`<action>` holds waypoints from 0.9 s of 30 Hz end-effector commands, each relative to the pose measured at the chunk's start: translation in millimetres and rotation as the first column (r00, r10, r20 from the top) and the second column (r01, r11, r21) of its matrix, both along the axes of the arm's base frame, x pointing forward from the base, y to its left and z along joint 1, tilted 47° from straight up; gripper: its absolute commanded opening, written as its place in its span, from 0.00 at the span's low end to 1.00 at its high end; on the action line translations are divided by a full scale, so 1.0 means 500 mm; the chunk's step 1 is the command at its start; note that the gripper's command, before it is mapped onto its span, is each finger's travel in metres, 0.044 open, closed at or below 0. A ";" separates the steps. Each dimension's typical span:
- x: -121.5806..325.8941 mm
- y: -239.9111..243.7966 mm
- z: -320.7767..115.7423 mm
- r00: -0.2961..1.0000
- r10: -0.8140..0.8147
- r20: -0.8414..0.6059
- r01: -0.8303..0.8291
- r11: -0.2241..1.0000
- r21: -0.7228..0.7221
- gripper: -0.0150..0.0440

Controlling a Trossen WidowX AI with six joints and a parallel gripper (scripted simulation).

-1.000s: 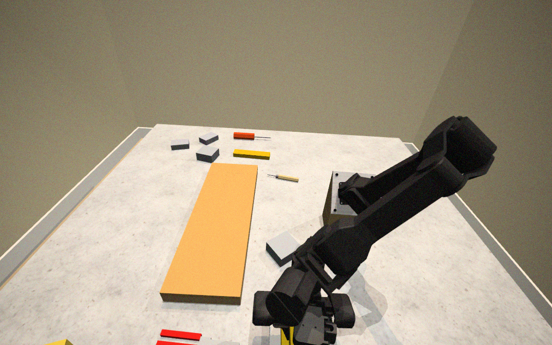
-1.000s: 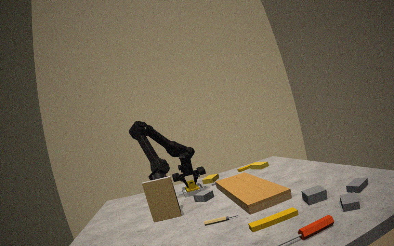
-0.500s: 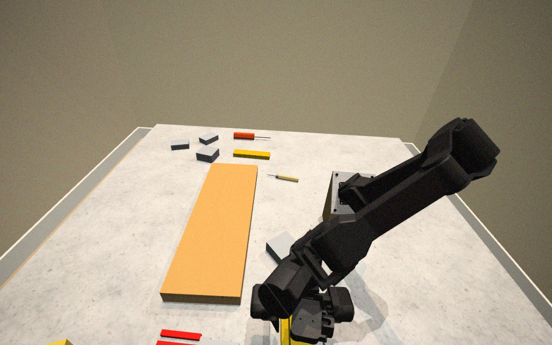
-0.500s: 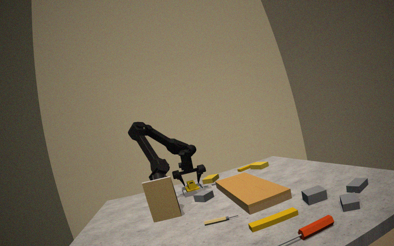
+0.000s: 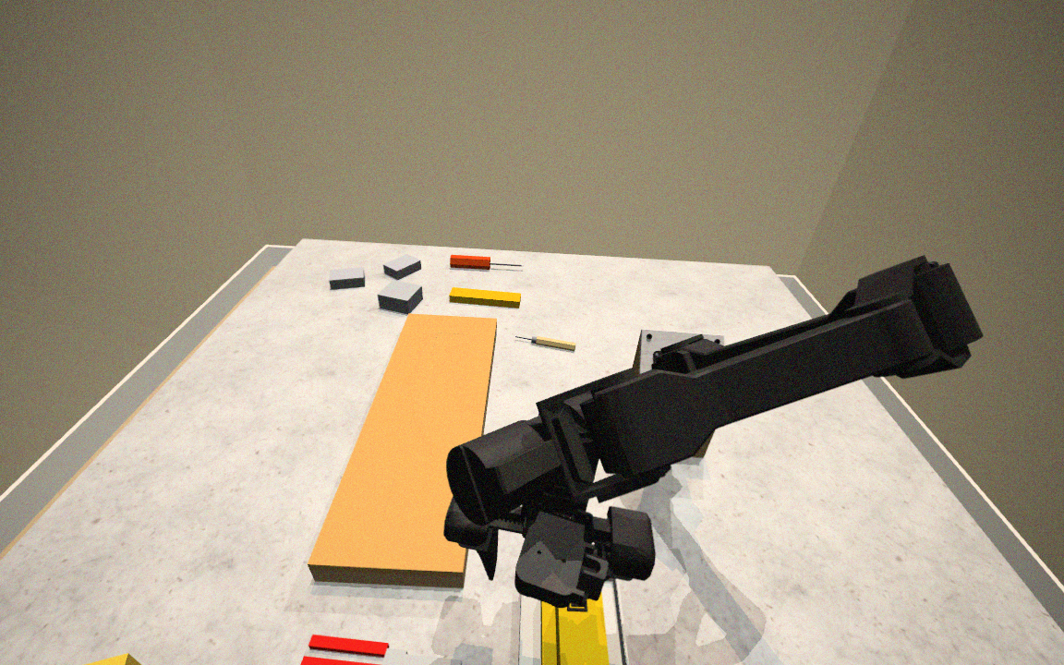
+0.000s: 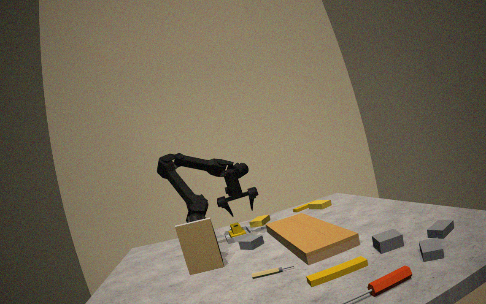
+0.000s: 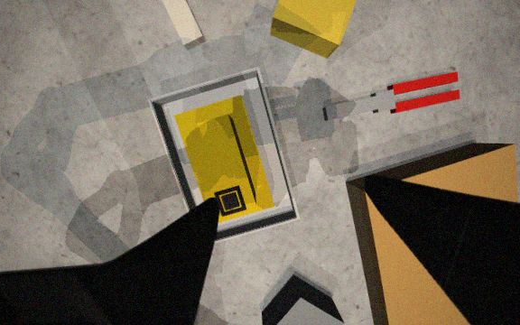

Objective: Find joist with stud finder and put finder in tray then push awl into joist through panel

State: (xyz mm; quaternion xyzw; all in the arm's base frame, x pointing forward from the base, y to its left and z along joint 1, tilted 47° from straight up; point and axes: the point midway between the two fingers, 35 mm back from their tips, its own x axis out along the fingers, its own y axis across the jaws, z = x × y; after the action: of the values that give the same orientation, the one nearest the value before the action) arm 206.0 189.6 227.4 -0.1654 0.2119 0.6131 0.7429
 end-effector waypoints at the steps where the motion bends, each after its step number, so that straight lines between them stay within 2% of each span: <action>1: 0.092 -0.057 -0.076 0.983 -0.151 -0.104 0.143 0.986 -0.088 1.00; 6: 0.177 -0.162 -0.183 0.927 -0.312 -0.206 0.276 0.943 -0.186 1.00; 11: 0.210 -0.240 -0.256 0.869 -0.410 -0.277 0.348 0.905 -0.247 1.00; 15: 0.228 -0.346 -0.351 0.758 -0.533 -0.377 0.428 0.841 -0.330 1.00; 21: 0.197 -0.491 -0.491 0.555 -0.657 -0.511 0.494 0.754 -0.433 1.00; 27: 0.104 -0.603 -0.630 0.316 -0.705 -0.635 0.520 0.689 -0.506 1.00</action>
State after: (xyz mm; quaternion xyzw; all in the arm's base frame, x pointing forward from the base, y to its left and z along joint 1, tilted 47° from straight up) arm 287.2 -86.5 -50.4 0.0891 0.5949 0.2884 0.7450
